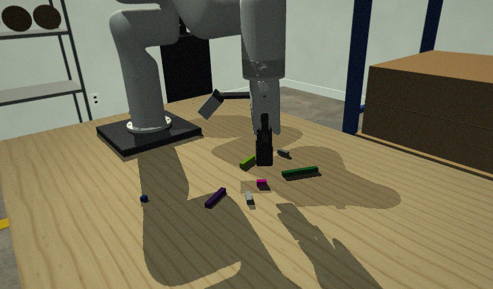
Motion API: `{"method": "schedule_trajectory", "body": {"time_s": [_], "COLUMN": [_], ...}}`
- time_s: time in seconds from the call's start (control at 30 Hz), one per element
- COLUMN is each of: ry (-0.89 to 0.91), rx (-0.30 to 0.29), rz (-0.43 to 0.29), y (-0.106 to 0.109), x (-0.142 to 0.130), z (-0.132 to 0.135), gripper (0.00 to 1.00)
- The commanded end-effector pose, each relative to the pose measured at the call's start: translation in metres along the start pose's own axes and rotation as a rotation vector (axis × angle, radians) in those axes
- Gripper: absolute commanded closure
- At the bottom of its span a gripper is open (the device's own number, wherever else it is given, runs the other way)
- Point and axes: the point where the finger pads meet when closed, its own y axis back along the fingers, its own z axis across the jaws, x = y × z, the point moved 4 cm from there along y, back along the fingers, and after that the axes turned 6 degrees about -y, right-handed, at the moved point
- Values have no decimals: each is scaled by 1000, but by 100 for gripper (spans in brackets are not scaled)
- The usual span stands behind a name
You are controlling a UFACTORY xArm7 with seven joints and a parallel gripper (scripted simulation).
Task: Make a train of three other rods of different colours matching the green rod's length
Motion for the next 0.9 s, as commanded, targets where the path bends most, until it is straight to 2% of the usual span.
{"method": "schedule_trajectory", "body": {"time_s": [0.0,0.87], "ry": [0,0], "rx": [3,3], "rz": [-3,-3], "y": [-3,-33], "x": [-1,-2], "z": [-1,-1], "gripper": [76,76]}}
